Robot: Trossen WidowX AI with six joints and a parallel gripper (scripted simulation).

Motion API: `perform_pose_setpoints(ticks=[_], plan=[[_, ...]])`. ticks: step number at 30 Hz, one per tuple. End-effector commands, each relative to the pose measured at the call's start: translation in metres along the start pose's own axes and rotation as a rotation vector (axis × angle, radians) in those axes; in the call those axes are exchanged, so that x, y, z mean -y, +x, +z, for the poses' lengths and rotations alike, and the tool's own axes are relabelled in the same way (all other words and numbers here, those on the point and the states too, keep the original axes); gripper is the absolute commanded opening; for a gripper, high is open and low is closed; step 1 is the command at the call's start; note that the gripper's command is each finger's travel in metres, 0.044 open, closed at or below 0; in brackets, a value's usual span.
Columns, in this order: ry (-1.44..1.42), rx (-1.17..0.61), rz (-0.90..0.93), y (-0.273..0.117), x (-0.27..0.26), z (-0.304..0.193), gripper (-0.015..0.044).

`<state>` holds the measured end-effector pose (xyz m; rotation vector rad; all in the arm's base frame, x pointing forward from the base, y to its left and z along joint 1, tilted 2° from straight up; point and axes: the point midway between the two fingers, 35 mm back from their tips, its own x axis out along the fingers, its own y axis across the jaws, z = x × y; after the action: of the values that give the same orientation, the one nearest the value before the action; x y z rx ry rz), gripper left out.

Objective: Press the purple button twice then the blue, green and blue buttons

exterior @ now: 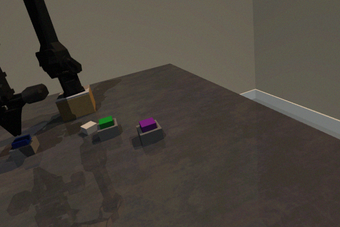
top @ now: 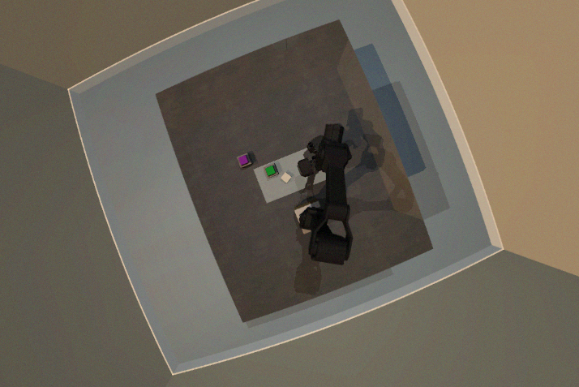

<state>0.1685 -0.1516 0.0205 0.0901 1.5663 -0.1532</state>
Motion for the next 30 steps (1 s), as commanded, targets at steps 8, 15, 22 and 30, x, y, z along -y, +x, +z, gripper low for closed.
perform_pose_setpoints(ticks=[8, 15, 22, 30], plan=[[-0.005, -0.001, 0.0, 0.017, 0.0, -0.001, 0.002], [-0.005, -0.001, 0.0, 0.018, 0.0, -0.001, 0.002], [-0.005, -0.001, 0.0, 0.018, 0.0, -0.001, 0.002], [-0.002, 0.0, 0.0, 0.008, 0.0, 0.0, 0.002]])
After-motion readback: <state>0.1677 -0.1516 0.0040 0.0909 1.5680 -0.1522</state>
